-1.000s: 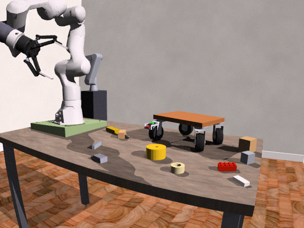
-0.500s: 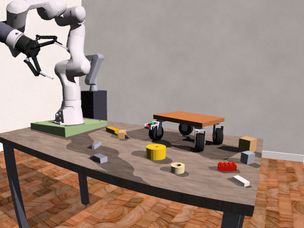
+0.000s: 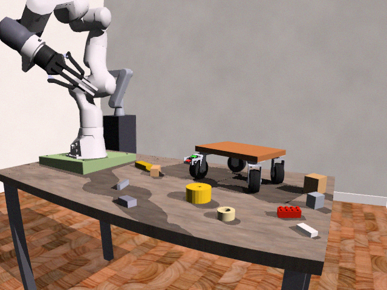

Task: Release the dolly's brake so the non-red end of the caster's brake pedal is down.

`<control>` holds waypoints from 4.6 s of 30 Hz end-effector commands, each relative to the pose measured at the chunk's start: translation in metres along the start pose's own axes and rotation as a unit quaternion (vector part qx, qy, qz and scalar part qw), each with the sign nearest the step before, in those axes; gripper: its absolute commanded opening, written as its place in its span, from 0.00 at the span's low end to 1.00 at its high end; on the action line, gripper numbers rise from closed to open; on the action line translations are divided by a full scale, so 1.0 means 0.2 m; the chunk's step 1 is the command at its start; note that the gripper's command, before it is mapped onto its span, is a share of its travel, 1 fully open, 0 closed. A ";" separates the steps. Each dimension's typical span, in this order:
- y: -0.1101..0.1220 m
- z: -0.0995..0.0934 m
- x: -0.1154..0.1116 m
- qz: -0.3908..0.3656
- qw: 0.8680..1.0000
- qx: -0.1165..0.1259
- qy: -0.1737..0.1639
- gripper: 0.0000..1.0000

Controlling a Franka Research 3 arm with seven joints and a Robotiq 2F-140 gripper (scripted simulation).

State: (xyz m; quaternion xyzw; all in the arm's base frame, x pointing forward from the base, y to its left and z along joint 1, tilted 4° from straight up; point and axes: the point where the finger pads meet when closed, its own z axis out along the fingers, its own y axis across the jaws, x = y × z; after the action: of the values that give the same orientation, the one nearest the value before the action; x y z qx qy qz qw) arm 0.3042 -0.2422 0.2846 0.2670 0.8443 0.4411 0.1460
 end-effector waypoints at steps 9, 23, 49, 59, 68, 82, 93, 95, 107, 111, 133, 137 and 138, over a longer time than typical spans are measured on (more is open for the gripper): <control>-0.04 0.22 -0.04 -0.226 0.970 0.053 0.076 0.00; -0.04 0.30 -0.05 -0.296 0.947 0.065 0.109 0.00; -0.03 0.38 -0.06 -0.361 0.919 0.073 0.142 0.00; -0.03 0.38 -0.06 -0.361 0.919 0.073 0.142 0.00; -0.03 0.38 -0.06 -0.361 0.919 0.073 0.142 0.00; -0.02 0.47 -0.07 -0.428 0.883 0.078 0.176 0.00; -0.02 0.47 -0.07 -0.428 0.883 0.078 0.176 0.00; -0.01 0.56 -0.08 -0.495 0.839 0.079 0.211 0.00; -0.01 0.56 -0.08 -0.495 0.839 0.079 0.211 0.00; -0.01 0.56 -0.08 -0.495 0.839 0.079 0.211 0.00; 0.01 0.65 -0.09 -0.560 0.788 0.077 0.244 0.00; 0.01 0.65 -0.09 -0.560 0.788 0.077 0.244 0.00; 0.01 0.65 -0.09 -0.560 0.788 0.077 0.244 0.00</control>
State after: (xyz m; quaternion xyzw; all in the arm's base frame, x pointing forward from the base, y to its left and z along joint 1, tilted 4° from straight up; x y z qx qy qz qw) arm 0.3828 -0.1622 0.2130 -0.3482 0.8878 0.2704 0.1322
